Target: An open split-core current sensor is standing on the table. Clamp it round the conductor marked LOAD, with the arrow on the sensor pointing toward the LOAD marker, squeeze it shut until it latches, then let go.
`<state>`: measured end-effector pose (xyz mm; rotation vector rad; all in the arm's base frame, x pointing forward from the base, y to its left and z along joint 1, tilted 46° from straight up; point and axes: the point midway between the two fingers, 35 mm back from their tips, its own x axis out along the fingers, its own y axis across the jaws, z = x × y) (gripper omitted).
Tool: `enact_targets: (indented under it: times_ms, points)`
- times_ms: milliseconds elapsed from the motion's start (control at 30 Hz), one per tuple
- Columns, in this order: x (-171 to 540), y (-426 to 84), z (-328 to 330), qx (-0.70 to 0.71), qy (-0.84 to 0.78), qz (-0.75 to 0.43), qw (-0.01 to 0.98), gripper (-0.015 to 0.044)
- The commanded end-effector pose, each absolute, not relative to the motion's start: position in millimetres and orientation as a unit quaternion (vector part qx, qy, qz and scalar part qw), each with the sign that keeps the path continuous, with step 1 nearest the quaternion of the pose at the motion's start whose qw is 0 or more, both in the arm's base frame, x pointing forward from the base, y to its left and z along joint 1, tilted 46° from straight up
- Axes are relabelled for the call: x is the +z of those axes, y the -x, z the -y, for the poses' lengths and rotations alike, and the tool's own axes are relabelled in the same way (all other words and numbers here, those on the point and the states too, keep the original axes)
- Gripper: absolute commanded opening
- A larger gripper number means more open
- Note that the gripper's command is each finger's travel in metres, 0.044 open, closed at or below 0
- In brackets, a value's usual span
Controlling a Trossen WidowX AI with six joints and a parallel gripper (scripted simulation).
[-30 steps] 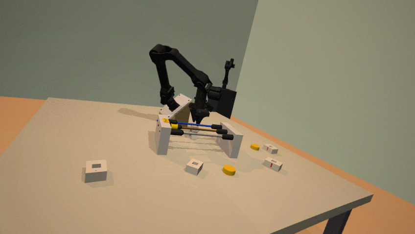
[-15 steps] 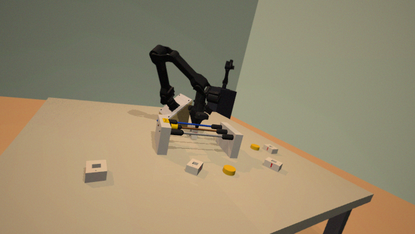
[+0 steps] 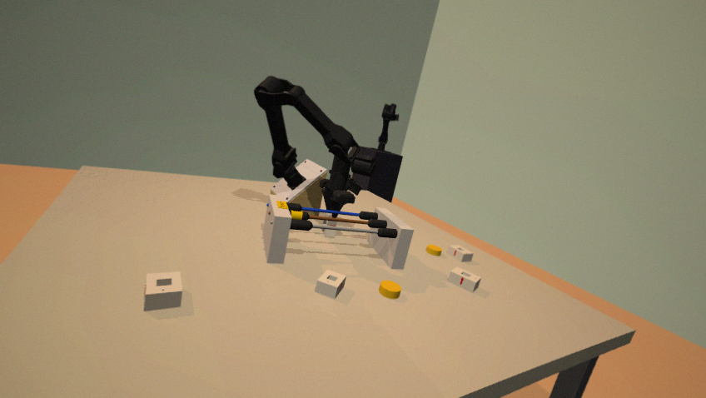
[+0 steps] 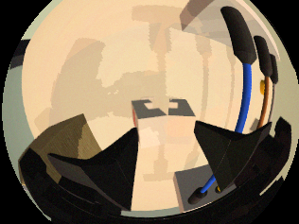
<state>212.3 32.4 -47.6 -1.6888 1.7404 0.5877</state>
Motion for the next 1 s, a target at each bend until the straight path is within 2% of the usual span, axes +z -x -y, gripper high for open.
enact_targets:
  times_ms: [0, 167, 733, 967]
  points:
    - [-45, -214, -37, 0.223, 0.641, -0.661, 0.319, 0.0121]
    - [-29, -217, -56, 0.225, 0.641, -0.660, 0.320, 0.0000]
    - [33, -217, -119, 0.224, 0.643, -0.660, 0.317, 0.0000]
    - [40, -219, -123, 0.203, 0.633, -0.667, 0.337, 0.0000]
